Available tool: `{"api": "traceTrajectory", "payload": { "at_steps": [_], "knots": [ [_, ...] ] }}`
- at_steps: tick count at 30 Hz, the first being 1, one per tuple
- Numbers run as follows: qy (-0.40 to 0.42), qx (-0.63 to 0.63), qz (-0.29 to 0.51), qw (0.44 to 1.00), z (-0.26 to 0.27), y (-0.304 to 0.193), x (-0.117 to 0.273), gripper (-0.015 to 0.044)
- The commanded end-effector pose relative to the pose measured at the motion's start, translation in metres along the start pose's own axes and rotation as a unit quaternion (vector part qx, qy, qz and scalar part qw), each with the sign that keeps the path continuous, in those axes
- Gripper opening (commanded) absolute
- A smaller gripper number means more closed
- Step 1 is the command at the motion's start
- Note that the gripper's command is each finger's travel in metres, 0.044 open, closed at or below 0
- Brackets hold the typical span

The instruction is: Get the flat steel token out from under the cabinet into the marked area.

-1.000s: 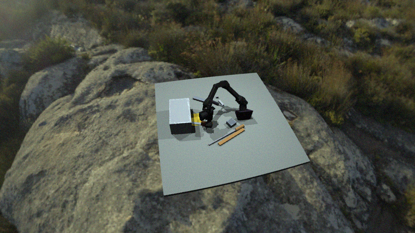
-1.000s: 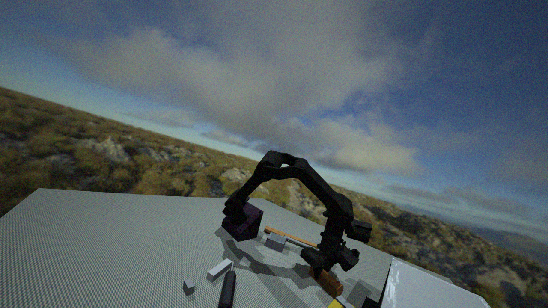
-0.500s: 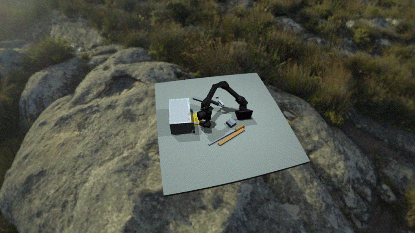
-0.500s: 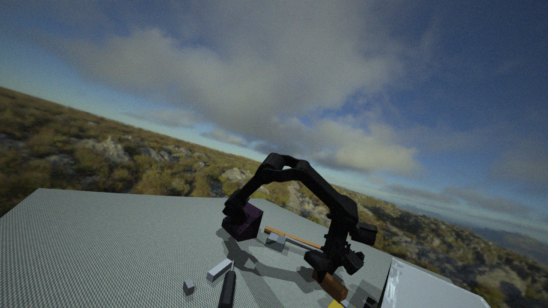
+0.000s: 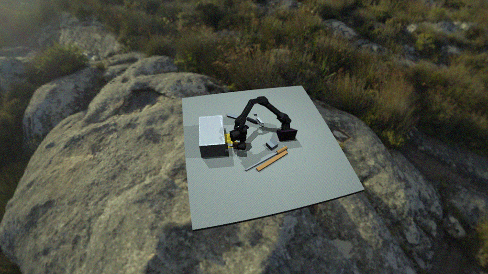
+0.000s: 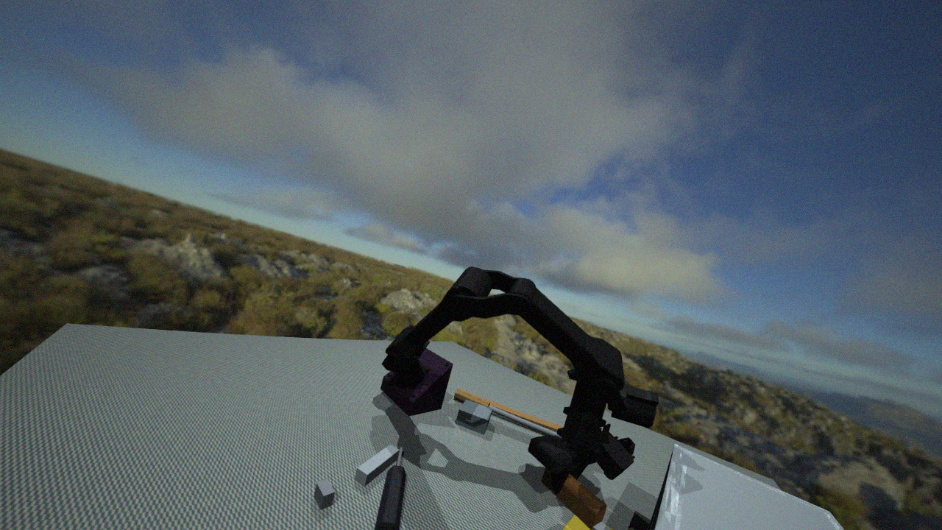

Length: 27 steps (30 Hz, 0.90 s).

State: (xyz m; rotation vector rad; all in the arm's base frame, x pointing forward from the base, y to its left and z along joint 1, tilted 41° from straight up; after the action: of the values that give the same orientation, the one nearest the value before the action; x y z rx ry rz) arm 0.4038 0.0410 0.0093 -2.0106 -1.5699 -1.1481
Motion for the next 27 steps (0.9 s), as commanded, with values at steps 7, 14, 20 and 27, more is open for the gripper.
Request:
{"api": "traceTrajectory", "payload": {
  "at_steps": [7,14,20,27],
  "knots": [
    [0.002,-0.001,-0.001,1.000,0.000,0.012,0.000,0.0000],
    [0.002,-0.001,-0.001,1.000,-0.001,0.019,0.000,0.0000],
    [0.001,-0.001,-0.001,1.000,-0.001,0.023,0.000,0.0000],
    [0.001,-0.001,-0.001,1.000,-0.007,0.023,-0.001,0.0000]
  ]
}}
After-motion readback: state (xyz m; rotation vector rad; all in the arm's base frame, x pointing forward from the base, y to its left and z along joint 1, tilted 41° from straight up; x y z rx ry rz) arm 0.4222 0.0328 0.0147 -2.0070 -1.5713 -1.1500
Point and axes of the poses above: the point midway between the two fingers, 35 mm back from their tips, its own x axis back along the fingers, its own z axis across the jaws, y = z × x, the point moved 8 cm from there along x, back along the fingers, and after that the axes turned 1 degree about x, right-handed, at the moved point
